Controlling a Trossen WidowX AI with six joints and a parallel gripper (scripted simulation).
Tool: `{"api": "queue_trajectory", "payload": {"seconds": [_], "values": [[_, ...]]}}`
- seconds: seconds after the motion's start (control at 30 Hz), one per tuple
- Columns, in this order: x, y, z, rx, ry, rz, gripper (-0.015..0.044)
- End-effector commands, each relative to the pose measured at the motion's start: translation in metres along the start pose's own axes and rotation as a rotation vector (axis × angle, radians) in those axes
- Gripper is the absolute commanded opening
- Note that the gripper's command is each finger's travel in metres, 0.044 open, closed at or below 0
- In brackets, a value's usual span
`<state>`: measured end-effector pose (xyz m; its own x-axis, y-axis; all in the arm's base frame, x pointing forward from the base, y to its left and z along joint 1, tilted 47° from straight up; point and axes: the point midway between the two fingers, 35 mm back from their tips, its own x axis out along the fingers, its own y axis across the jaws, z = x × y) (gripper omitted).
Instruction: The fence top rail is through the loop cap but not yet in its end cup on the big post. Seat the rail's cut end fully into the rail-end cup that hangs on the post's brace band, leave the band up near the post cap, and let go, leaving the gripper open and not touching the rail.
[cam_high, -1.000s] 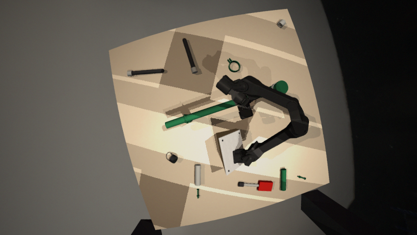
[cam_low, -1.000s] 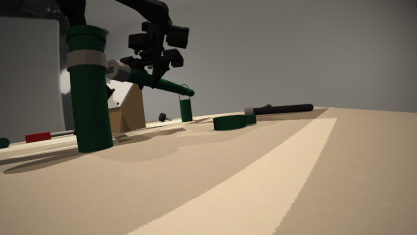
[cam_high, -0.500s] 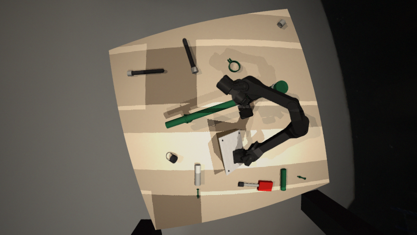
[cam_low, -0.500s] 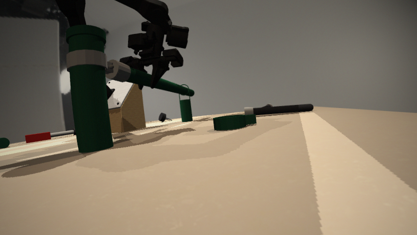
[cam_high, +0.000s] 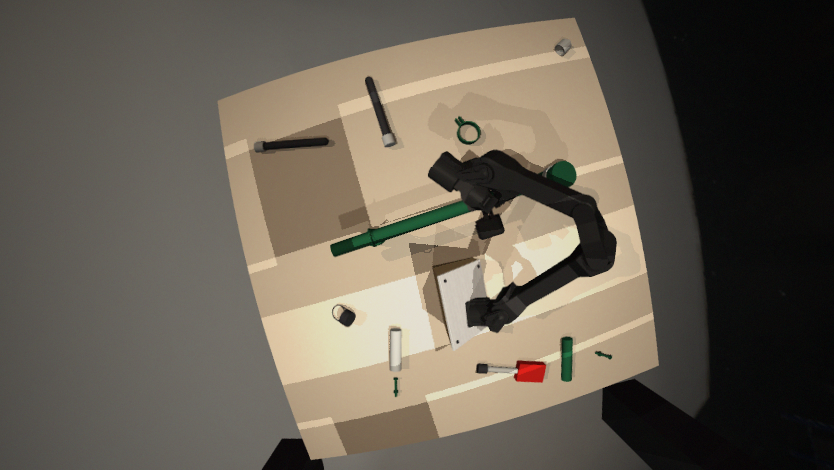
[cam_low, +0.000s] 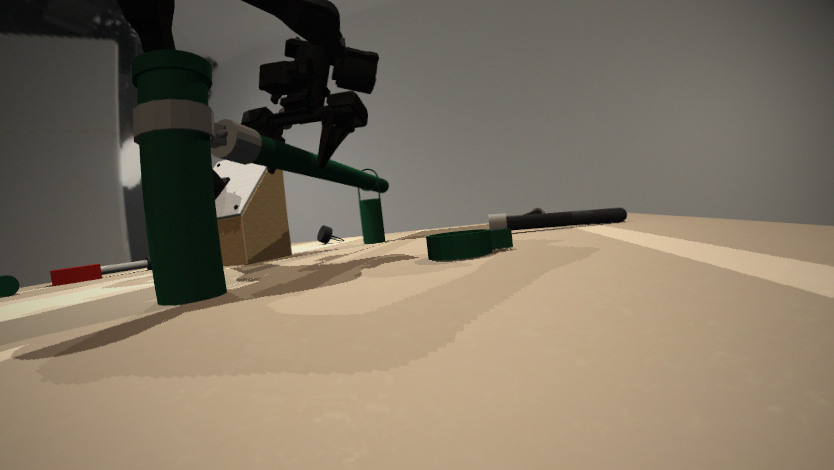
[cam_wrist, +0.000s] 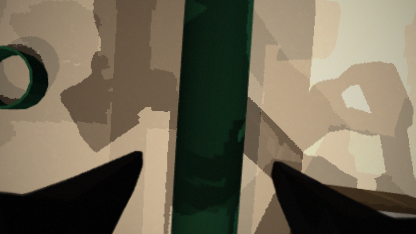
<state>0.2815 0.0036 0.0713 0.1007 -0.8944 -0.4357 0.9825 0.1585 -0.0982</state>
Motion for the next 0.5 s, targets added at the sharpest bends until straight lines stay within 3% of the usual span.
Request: {"api": "queue_trajectory", "payload": {"seconds": [0.0,0.33,0.47], "values": [[-0.015,0.001,-0.011,-0.005,0.003,0.002,0.0440],[-0.036,-0.003,-0.020,-0.009,0.001,0.009,0.0440],[-0.063,-0.003,-0.022,-0.064,0.014,0.043,0.0440]]}}
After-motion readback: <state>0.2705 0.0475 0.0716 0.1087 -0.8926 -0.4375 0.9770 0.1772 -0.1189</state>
